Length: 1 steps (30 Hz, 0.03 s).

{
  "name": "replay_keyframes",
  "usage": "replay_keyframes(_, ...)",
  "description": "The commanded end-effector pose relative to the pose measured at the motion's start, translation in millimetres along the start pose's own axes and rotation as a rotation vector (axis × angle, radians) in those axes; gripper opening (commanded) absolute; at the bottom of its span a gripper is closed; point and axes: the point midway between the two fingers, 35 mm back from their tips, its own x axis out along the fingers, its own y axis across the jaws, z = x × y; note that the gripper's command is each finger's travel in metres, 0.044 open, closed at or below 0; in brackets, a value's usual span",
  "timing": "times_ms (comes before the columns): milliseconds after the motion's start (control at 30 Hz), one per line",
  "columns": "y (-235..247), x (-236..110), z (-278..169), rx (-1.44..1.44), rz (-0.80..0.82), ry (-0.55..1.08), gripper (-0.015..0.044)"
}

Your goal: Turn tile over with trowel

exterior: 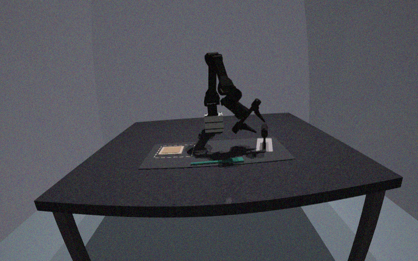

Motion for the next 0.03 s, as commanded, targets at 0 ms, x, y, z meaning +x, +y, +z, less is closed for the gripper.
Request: replay_keyframes(0,-7.8,-16.9,8.7,0.0,0.0,-0.009,0.03)
